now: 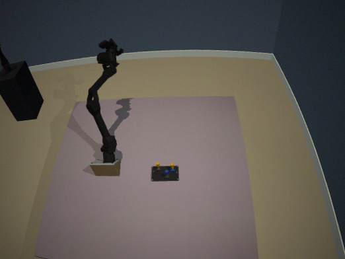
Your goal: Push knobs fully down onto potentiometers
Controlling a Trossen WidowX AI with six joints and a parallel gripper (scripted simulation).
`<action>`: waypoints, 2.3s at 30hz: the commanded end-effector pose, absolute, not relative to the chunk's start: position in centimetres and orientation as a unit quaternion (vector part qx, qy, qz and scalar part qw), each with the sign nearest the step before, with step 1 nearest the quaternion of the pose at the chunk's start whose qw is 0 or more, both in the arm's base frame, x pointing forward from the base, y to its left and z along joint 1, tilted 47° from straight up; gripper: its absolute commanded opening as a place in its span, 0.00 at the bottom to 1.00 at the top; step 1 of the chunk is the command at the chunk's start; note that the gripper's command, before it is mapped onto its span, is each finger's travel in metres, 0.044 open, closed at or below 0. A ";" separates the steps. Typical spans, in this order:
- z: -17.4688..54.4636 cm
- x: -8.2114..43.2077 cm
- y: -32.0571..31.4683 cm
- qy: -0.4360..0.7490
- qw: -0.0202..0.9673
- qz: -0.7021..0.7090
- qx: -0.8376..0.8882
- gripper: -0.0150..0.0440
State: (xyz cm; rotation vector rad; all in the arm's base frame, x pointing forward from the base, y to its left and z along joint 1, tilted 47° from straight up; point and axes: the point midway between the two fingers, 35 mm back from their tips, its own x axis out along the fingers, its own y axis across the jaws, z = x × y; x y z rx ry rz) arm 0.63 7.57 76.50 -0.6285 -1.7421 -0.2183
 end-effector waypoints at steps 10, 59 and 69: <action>74.8 7.0 11.4 -0.688 0.641 -0.064 -0.334 0.25; 57.2 34.6 17.3 -0.331 0.821 0.198 -0.420 0.25; 51.2 39.3 15.5 -0.219 0.859 0.231 -0.401 0.25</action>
